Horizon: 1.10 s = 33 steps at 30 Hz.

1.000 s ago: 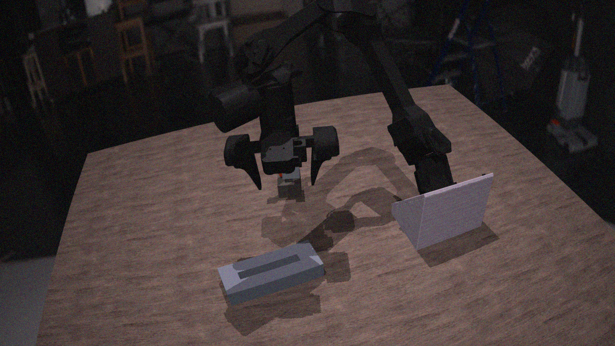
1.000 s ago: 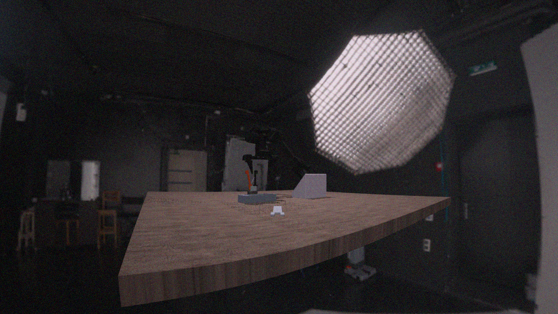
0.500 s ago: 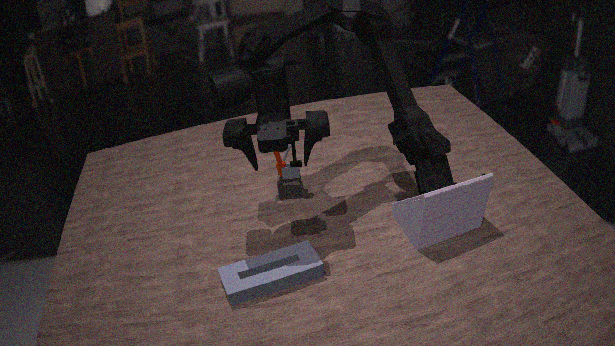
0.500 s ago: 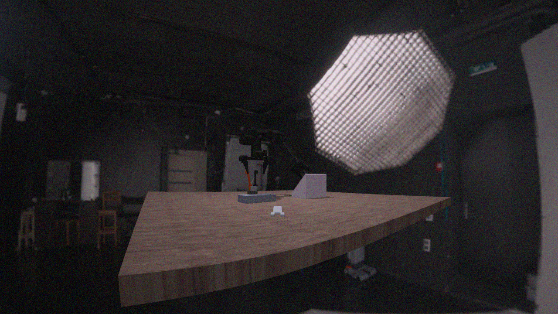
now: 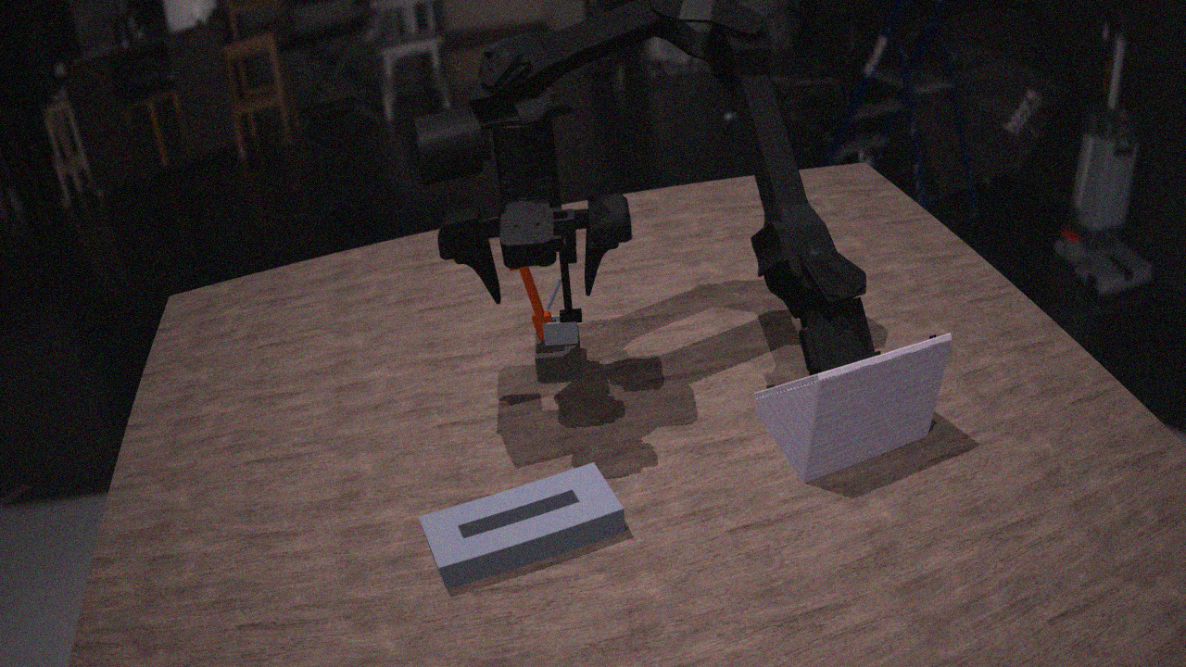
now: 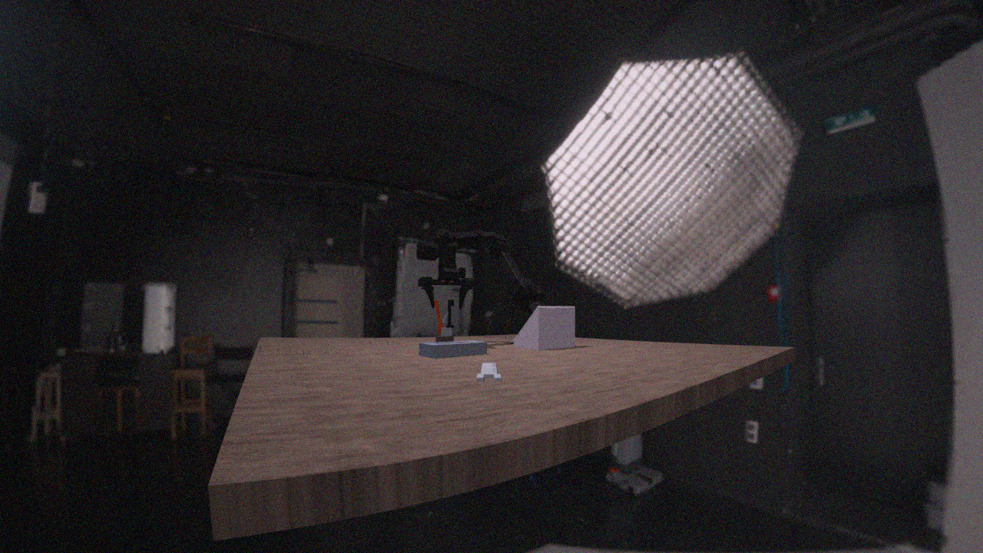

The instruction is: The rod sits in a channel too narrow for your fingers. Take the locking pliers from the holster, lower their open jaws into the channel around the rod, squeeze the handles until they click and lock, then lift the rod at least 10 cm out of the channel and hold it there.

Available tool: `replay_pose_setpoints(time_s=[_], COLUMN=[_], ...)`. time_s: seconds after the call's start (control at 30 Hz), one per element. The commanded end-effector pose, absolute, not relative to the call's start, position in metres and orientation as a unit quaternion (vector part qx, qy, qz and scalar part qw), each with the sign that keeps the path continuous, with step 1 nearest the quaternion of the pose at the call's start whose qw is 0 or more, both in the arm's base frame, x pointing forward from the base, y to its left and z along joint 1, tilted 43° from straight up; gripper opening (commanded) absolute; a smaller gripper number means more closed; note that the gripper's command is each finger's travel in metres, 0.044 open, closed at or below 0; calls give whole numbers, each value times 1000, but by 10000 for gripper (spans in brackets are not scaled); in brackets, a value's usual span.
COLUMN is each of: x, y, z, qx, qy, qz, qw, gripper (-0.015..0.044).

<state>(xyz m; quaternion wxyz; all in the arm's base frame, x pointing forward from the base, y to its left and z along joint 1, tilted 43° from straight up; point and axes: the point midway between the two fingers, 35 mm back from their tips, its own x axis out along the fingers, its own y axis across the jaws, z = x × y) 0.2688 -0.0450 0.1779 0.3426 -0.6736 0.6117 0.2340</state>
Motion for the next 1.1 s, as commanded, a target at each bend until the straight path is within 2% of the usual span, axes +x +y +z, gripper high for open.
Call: replay_pose_setpoints(time_s=[0.0,0.6,1.07], x=[268,264,266], y=[-57,-86,-93], z=[189,216,209], qx=[-677,-678,-678], qy=[608,608,608], qz=[229,228,228], qw=[345,344,344], gripper=[440,440,440])
